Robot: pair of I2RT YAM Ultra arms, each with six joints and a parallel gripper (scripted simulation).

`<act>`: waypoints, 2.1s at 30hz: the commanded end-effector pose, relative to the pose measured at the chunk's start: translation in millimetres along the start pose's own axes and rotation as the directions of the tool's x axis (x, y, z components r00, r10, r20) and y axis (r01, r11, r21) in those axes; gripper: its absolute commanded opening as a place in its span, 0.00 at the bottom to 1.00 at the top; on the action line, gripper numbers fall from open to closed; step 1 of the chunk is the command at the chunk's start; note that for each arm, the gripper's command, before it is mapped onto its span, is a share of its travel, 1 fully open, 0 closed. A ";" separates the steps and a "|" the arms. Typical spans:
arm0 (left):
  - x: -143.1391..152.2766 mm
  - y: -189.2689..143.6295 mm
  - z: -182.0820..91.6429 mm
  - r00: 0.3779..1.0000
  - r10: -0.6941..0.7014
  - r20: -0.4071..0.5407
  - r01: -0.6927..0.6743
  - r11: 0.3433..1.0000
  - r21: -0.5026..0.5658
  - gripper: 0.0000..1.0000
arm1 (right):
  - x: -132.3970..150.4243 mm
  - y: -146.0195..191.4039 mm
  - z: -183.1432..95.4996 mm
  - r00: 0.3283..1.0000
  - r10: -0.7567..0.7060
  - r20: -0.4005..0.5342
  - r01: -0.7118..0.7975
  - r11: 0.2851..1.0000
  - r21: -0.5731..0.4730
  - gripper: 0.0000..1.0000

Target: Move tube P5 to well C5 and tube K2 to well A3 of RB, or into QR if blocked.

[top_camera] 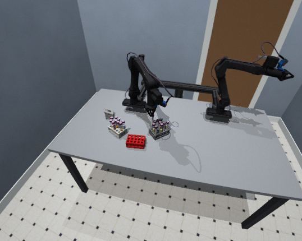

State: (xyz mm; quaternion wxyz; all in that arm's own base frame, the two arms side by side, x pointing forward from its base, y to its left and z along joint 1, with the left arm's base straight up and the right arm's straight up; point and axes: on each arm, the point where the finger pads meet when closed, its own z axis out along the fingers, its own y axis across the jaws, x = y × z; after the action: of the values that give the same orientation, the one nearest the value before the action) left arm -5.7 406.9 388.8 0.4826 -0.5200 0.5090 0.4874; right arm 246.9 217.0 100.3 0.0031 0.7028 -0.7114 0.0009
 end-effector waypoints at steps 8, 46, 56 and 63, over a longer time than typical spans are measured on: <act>-26.5 1.6 -10.7 0.998 0.006 0.059 -0.006 1.000 0.000 0.00 | -1.2 2.6 2.2 1.000 -0.002 0.014 0.002 1.000 0.006 0.00; -26.5 1.6 -10.7 0.998 0.006 0.059 -0.006 1.000 0.000 0.00 | 1.7 1.6 19.1 1.000 0.000 0.001 0.000 1.000 -0.008 0.00; -26.5 1.6 -10.7 0.998 0.006 0.059 -0.006 1.000 0.000 0.00 | 2.4 0.8 21.2 1.000 0.001 0.003 -0.001 1.000 -0.005 0.00; -26.5 1.6 -10.7 0.998 0.006 0.059 -0.006 1.000 0.000 0.00 | -0.3 -2.6 20.4 1.000 0.002 0.010 -0.002 1.000 0.003 0.00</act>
State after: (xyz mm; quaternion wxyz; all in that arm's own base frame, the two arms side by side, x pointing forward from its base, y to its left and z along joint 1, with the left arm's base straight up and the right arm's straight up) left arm -5.7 406.9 388.8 0.4826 -0.5200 0.5090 0.4874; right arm 245.7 215.9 82.3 0.0032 0.7028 -0.7114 0.0009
